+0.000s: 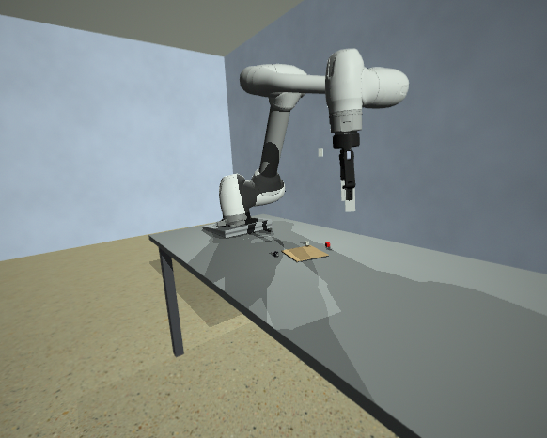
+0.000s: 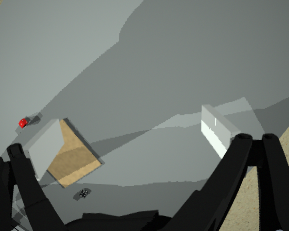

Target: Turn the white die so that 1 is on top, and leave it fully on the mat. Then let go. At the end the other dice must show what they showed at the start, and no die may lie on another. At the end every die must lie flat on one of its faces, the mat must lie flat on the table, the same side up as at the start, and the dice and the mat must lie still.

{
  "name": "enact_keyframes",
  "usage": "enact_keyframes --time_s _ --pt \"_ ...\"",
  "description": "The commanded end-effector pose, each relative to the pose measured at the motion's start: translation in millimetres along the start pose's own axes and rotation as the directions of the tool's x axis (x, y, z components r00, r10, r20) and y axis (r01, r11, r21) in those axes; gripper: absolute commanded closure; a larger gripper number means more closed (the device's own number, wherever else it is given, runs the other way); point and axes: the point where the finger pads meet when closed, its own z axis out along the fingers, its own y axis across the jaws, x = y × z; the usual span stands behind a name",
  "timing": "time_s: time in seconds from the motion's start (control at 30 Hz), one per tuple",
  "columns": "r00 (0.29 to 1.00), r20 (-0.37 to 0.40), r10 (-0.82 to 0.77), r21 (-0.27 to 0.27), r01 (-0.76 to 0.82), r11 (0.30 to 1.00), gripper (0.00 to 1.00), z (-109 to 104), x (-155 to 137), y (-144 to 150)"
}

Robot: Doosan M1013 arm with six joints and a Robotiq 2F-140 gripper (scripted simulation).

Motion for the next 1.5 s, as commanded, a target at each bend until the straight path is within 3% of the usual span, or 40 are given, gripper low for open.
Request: enact_keyframes --time_s 0.0,0.03,0.1,0.13,0.27,0.33,0.4,0.5,0.57,0.7,0.93,1.47 --pt "0.991 -0.004 0.137 -0.028 -0.137 0.99 0.0 6 -43 -22" --pt "0.979 -0.003 0.204 -0.033 -0.204 0.978 0.0 12 -65 -34" --pt "0.975 -0.002 0.224 -0.035 -0.224 0.974 0.0 13 -72 -39" --pt "0.955 -0.002 0.297 -0.04 -0.297 0.954 0.0 20 -97 -55" --pt "0.952 -0.002 0.306 -0.041 -0.306 0.951 0.0 21 -100 -57" --pt "0.895 -0.004 0.447 -0.053 -0.446 0.893 0.0 36 -150 -92" --pt "0.894 -0.004 0.449 -0.053 -0.449 0.892 0.0 37 -152 -94" --pt "0.83 -0.009 0.558 -0.062 -0.557 0.828 0.0 53 -195 -128" --pt "0.83 -0.009 0.558 -0.062 -0.557 0.828 0.0 53 -195 -128" --pt "0.754 -0.016 0.656 -0.069 -0.656 0.752 0.0 70 -236 -165" --pt "0.72 -0.019 0.694 -0.072 -0.693 0.717 0.0 78 -253 -181" --pt "0.72 -0.019 0.694 -0.072 -0.693 0.717 0.0 80 -254 -181"
